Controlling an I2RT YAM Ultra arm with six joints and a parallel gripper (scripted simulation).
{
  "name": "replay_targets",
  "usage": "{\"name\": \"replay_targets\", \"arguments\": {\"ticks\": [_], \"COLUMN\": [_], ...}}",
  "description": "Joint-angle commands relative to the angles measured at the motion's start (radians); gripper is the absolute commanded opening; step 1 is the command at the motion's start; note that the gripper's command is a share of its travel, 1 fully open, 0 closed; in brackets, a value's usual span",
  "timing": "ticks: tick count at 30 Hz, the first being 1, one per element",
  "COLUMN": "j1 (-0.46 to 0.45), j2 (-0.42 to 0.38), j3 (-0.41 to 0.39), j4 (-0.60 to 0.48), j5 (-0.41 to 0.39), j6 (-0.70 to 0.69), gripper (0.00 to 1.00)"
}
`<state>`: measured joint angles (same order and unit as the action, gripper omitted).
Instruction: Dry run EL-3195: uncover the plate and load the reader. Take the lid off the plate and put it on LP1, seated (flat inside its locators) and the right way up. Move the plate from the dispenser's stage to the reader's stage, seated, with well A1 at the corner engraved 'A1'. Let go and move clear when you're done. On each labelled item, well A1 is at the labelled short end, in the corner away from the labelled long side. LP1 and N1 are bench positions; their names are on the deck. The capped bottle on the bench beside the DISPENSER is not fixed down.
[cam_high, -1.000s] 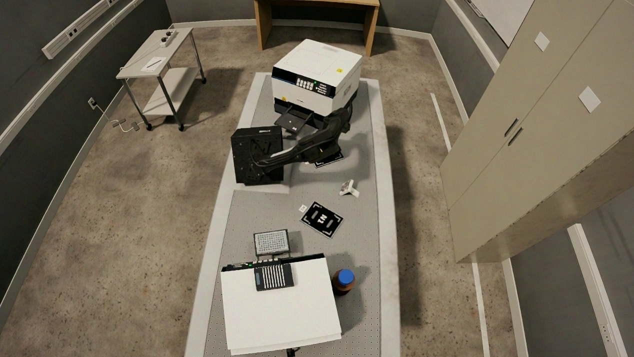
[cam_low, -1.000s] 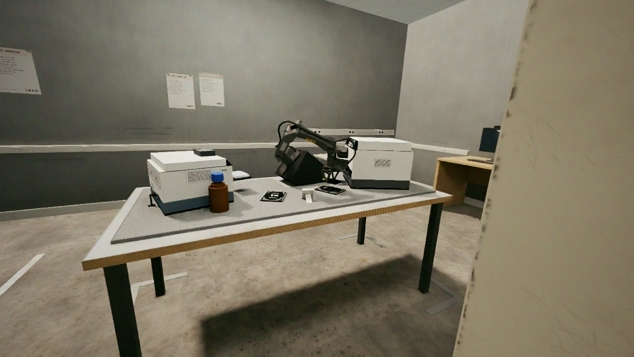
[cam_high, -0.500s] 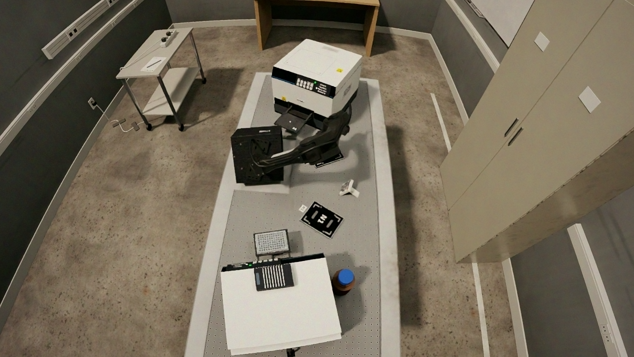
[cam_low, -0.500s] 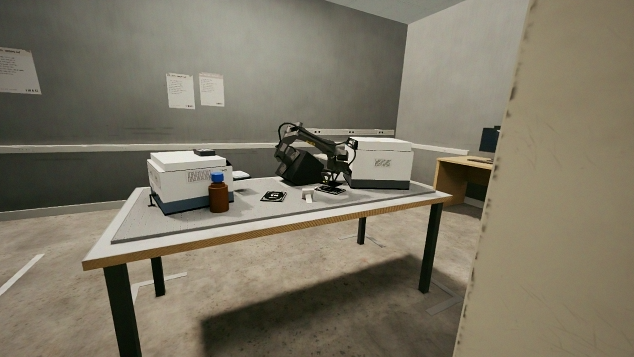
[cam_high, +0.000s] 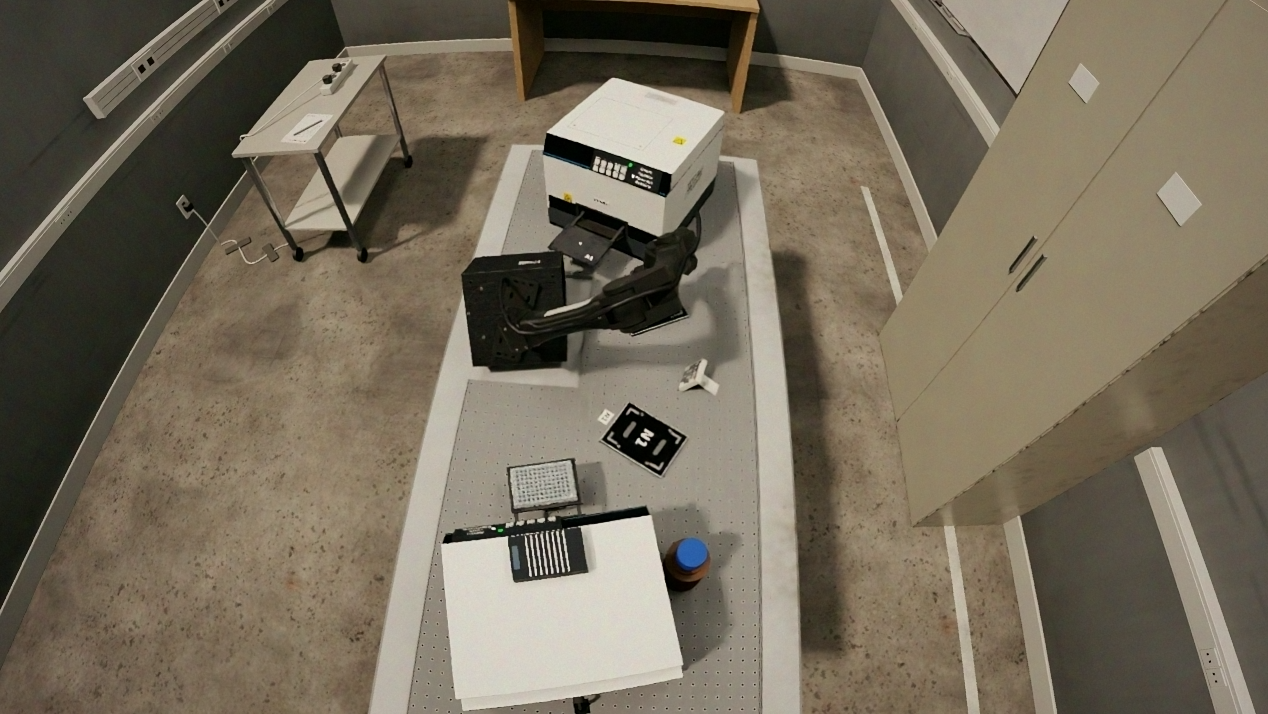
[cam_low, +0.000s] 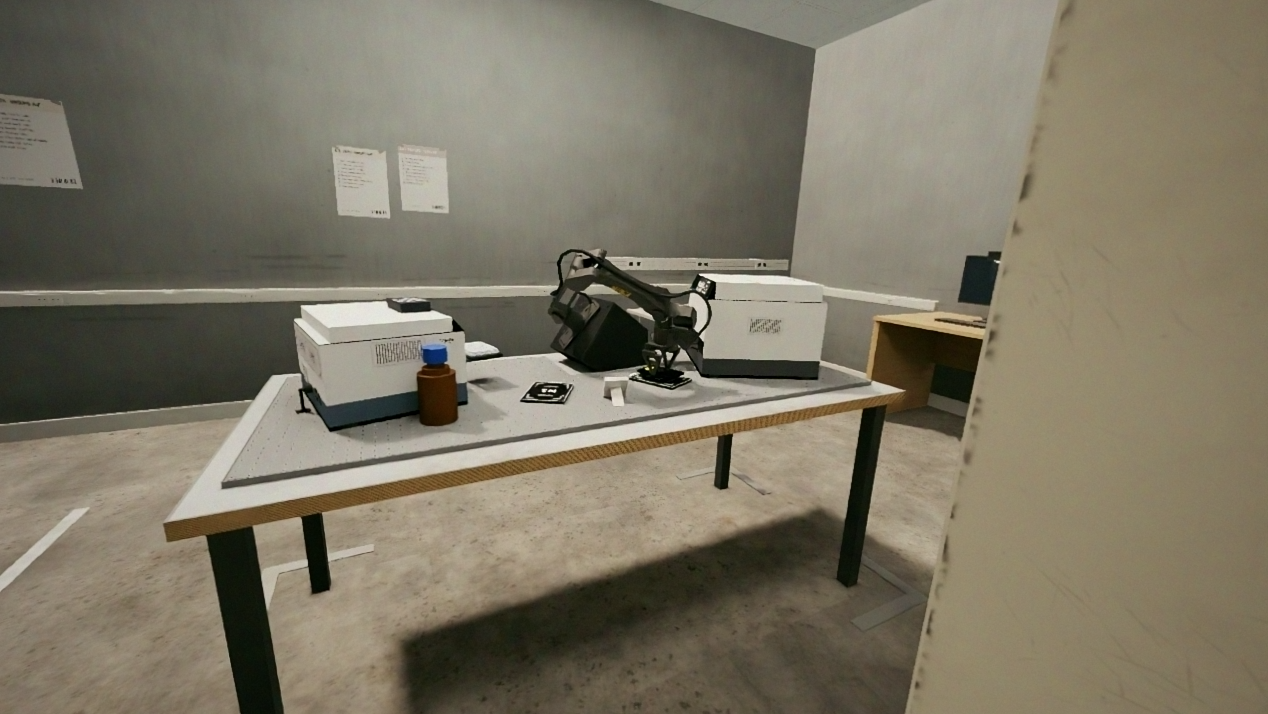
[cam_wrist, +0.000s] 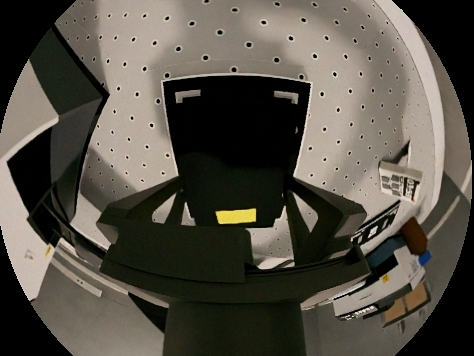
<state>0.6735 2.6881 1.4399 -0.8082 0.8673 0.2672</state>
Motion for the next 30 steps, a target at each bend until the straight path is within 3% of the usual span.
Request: {"name": "replay_targets", "arguments": {"ticks": [1, 30], "j1": [-0.007, -0.003], "j2": [0.011, -0.007], "j3": [-0.008, -0.015], "j4": [0.046, 0.057], "j5": [0.02, 0.014], "j6": [-0.025, -0.032], "gripper": [0.85, 0.85]}}
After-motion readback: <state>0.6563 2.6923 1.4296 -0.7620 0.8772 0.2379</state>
